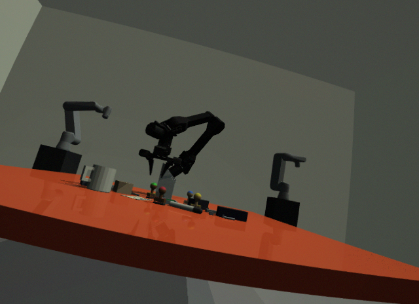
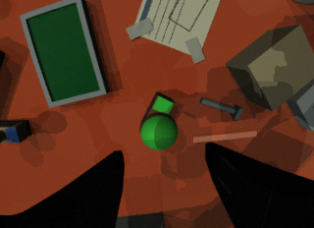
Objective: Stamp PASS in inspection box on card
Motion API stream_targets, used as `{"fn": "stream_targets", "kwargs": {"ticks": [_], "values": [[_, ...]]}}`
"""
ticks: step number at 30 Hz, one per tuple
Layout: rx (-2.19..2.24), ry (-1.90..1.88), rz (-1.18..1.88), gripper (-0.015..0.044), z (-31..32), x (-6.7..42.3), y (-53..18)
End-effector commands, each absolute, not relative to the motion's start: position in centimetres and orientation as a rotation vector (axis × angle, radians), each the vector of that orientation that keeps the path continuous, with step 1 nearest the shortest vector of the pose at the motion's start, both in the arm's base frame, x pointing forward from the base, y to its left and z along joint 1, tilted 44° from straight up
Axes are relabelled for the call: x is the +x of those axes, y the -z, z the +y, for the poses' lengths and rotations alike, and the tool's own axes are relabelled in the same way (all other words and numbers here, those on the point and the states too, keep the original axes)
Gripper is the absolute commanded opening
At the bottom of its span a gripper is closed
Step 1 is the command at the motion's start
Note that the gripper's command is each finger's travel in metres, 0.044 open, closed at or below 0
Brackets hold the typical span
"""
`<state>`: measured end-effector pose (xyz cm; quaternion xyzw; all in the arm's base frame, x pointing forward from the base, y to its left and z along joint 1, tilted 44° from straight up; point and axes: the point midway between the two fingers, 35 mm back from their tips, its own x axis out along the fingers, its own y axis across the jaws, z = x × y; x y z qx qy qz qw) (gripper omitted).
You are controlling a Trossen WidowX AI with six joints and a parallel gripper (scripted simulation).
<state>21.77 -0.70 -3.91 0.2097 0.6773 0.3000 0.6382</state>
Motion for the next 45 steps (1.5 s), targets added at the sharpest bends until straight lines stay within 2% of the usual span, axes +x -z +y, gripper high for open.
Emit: {"fn": "stream_targets", "kwargs": {"ticks": [1, 45], "values": [[0.492, -0.687, 1.555, 0.0227, -0.2, 21.5, 4.5], [0.495, -0.692, 1.554, 0.0227, 4.3, 20.6, 9.2]]}}
